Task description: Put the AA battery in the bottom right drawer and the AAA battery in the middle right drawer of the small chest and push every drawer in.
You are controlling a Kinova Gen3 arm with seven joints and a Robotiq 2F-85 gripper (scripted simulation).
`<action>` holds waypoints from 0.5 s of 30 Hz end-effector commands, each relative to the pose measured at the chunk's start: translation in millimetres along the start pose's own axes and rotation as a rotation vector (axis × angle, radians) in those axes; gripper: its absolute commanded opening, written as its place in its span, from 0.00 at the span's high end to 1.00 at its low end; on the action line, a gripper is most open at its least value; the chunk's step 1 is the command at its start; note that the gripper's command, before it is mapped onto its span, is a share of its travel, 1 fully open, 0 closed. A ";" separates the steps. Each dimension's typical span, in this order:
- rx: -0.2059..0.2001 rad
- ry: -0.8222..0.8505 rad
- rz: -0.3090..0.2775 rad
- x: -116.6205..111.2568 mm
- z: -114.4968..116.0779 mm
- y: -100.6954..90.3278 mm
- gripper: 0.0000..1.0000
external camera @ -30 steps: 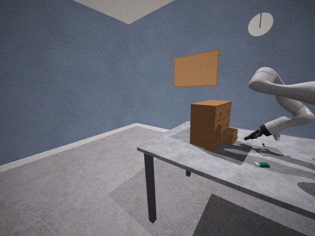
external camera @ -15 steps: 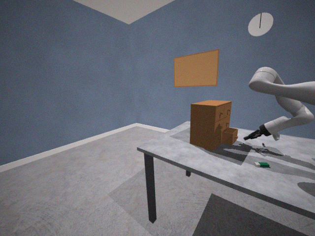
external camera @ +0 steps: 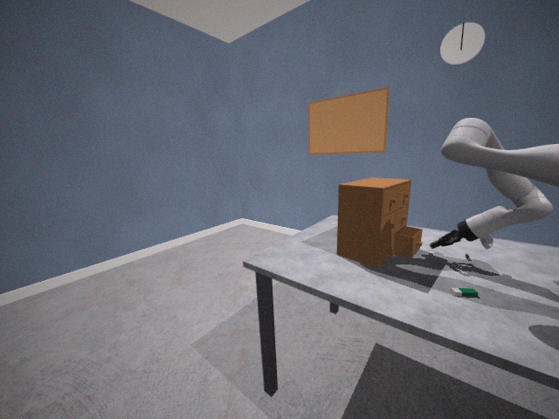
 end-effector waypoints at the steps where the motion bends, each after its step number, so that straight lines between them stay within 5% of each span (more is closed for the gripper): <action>1: 0.003 -0.005 -0.004 4.0 1.0 2.4 1.00; 15: 0.003 -0.005 -0.004 15.4 0.7 15.9 1.00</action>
Point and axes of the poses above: the point where the finger pads meet when closed, its own y axis out along the fingers, its own z axis across the jaws, x = y × z, the point moved 7 cm from there along -y, back along the fingers, and after that the axes turned 2 degrees about -y, right-handed, at the moved point
